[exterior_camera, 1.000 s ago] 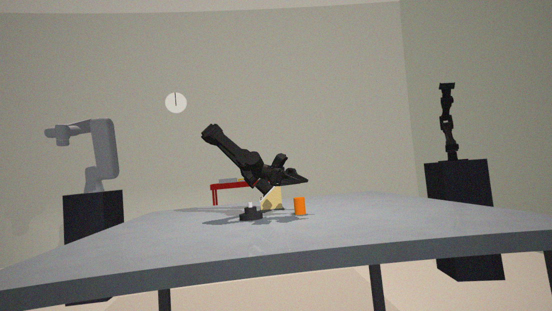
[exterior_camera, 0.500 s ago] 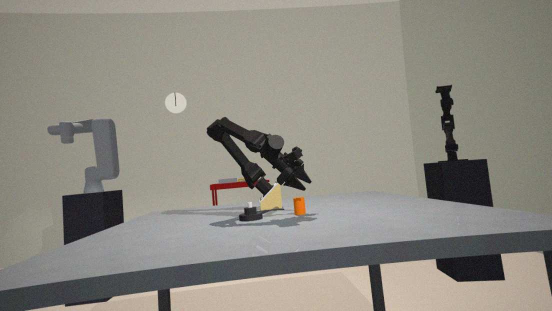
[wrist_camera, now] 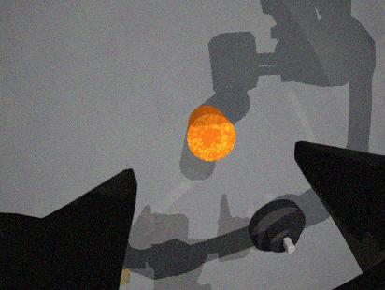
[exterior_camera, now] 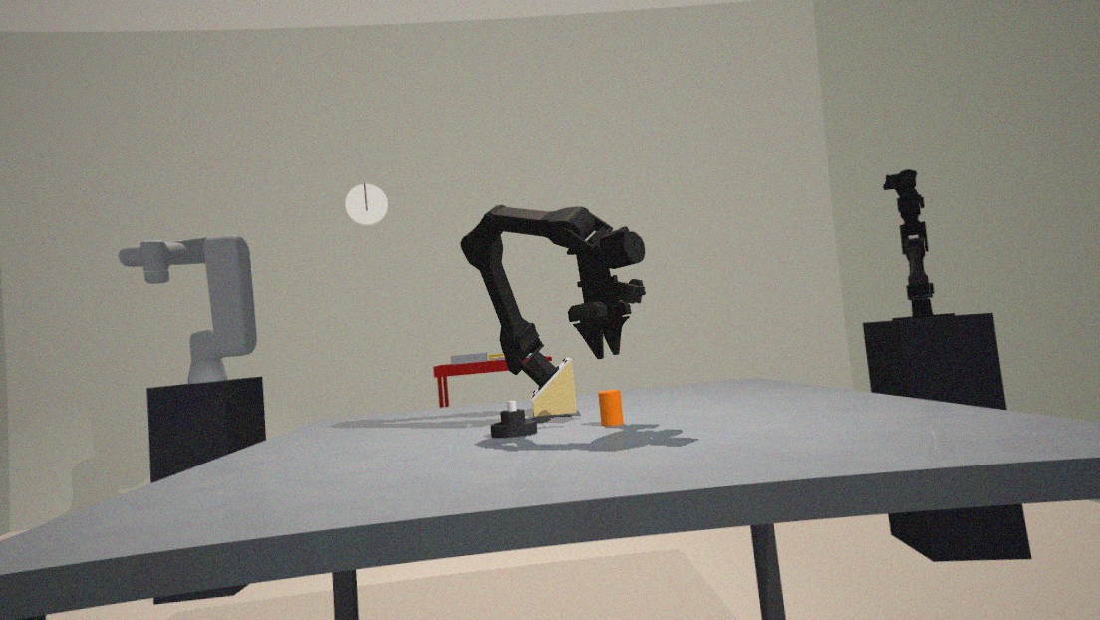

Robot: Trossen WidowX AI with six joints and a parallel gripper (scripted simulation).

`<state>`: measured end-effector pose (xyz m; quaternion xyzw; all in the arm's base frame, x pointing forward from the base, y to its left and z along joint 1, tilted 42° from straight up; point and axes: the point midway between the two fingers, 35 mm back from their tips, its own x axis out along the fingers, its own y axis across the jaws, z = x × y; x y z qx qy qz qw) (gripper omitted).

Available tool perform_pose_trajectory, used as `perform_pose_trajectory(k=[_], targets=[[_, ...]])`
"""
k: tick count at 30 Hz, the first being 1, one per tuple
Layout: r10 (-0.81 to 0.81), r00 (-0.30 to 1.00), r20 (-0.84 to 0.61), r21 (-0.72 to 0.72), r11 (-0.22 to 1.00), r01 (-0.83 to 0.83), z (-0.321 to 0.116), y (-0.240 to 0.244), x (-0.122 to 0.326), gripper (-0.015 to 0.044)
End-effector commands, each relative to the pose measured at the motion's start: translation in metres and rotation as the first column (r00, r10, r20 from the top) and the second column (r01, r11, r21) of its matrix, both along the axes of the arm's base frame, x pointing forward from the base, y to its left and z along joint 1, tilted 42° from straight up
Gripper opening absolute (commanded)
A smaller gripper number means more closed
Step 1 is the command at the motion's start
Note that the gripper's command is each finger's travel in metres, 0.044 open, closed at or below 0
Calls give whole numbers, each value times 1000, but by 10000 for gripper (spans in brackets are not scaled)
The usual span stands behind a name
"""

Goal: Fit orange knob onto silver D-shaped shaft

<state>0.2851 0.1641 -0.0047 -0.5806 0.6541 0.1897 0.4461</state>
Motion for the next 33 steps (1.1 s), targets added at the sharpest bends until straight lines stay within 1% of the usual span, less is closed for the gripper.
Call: perform_pose_trajectory(k=[1, 8, 11, 12, 18, 22, 33], targets=[[5, 1000, 4, -72, 997, -5, 3, -1, 1, 440], [17, 1000, -7, -73, 997, -17, 3, -1, -1, 440], [143, 983, -116, -77, 985, -152, 3, -1, -1, 440], [155, 980, -126, -76, 983, -165, 3, -1, -1, 440], [158, 979, -129, -76, 983, -169, 2, -2, -1, 440], [211, 962, -175, -74, 971, -227, -22, -23, 2, 440], [214, 960, -178, -74, 970, -230, -35, -34, 3, 440]])
